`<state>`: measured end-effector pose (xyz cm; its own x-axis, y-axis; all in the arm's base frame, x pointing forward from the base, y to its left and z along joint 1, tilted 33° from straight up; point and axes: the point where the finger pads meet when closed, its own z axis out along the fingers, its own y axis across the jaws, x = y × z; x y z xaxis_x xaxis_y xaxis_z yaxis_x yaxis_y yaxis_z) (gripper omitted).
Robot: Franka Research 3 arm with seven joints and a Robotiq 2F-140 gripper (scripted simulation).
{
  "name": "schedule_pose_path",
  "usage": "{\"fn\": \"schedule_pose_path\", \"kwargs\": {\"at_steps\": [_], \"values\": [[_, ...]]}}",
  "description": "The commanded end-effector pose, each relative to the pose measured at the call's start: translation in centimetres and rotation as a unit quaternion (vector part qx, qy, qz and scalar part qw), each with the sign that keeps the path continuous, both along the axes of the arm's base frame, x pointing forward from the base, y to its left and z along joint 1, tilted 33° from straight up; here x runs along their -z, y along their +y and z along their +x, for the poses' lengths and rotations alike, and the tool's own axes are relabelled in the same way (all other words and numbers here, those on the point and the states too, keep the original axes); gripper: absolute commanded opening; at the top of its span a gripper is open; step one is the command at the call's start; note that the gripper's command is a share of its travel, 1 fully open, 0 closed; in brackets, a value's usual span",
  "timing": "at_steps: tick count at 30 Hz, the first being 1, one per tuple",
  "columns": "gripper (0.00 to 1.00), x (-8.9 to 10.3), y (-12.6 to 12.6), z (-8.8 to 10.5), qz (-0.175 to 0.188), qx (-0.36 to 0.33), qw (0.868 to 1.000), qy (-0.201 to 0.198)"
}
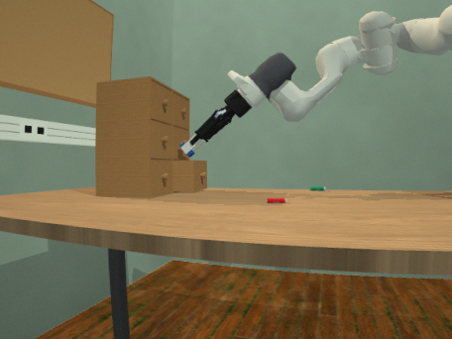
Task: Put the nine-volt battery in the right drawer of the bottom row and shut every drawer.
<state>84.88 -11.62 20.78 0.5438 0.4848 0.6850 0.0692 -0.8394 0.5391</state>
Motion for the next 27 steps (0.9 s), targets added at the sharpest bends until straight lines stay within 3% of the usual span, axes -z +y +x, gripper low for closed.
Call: {"fn": "schedule_pose_path", "kwargs": {"at_steps": [1,17,27], "values": [[0.22,-0.1,0.4,0.0,0.0,-0.002,1.0,-0.001],[0.22,0.2,0.2,0.1,0.0,-0.002,1.0,-0.001],[0.22,1.3,-0.5,0.2,0.0,-0.002,1.0,-0.001]]}}
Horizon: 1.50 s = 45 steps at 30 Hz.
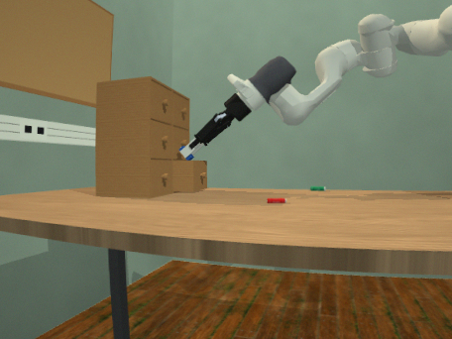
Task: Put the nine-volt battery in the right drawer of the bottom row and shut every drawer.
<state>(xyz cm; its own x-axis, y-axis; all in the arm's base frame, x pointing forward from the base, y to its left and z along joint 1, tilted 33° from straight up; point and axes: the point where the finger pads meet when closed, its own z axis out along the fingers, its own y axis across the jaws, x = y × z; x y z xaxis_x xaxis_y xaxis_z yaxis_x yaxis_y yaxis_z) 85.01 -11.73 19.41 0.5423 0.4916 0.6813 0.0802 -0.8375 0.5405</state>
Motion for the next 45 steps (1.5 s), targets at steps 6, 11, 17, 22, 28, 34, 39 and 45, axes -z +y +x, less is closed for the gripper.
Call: {"fn": "schedule_pose_path", "kwargs": {"at_steps": [6,11,17,22,28,34,39,45], "values": [[0.22,-0.03,-0.39,0.11,0.001,0.003,1.0,-0.003],[0.22,-0.03,-0.39,0.11,0.001,0.003,1.0,-0.003],[0.22,-0.03,-0.39,0.11,0.001,0.003,1.0,-0.003],[0.24,-0.03,-0.39,0.11,0.001,0.003,1.0,-0.003],[0.29,-0.03,-0.39,0.11,0.001,0.003,1.0,-0.003],[1.0,-0.03,-0.39,0.11,0.001,0.003,1.0,-0.003],[1.0,-0.03,-0.39,0.11,0.001,0.003,1.0,-0.003],[1.0,-0.03,-0.39,0.11,0.001,0.003,1.0,-0.003]]}}
